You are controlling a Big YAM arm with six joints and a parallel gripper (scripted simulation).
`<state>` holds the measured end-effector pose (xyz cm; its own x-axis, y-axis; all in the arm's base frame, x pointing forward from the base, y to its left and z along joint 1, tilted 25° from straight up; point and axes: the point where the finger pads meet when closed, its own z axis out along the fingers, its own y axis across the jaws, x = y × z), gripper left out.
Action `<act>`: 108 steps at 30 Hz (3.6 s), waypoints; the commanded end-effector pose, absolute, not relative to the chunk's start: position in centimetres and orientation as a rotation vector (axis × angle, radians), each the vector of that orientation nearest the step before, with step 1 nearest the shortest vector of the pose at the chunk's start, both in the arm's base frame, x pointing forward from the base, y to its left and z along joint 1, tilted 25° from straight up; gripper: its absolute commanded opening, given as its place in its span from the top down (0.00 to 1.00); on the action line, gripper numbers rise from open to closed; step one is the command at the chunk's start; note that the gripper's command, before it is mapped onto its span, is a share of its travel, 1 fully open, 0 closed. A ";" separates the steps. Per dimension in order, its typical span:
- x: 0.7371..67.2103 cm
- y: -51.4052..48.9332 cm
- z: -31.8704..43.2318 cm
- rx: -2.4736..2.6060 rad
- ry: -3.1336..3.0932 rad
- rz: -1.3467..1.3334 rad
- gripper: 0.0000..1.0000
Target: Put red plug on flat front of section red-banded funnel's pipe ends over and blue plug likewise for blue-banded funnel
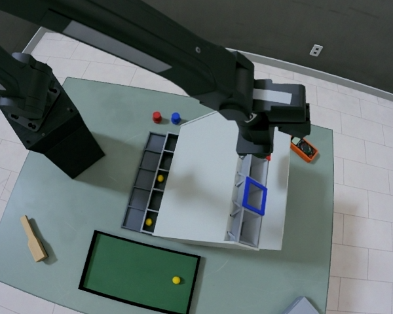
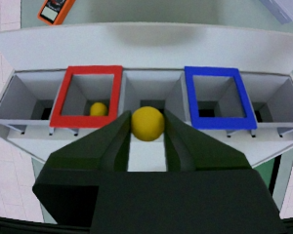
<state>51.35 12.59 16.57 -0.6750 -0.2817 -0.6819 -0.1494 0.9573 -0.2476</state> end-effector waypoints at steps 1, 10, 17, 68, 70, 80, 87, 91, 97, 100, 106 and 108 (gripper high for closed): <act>52.9 12.5 18.1 -0.293 2.303 -0.219 1.00; 53.0 12.5 18.1 -0.298 2.306 -0.215 1.00; 53.0 12.5 18.1 -0.300 2.308 -0.213 1.00; 53.0 12.5 18.1 -0.311 2.317 -0.206 1.00; 53.1 12.5 18.2 -0.308 2.315 -0.208 1.00; 53.7 12.4 18.5 -0.295 2.305 -0.217 1.00; 53.9 12.3 18.6 -0.294 2.304 -0.218 1.00; 54.0 12.3 18.7 -0.298 2.308 -0.216 1.00; 54.2 12.2 18.8 -0.305 2.313 -0.213 1.00; 54.2 12.2 18.9 -0.309 2.316 -0.211 1.00; 54.2 12.1 17.9 -0.310 2.317 -0.209 1.00; 54.2 12.1 17.5 -0.310 2.317 -0.208 1.00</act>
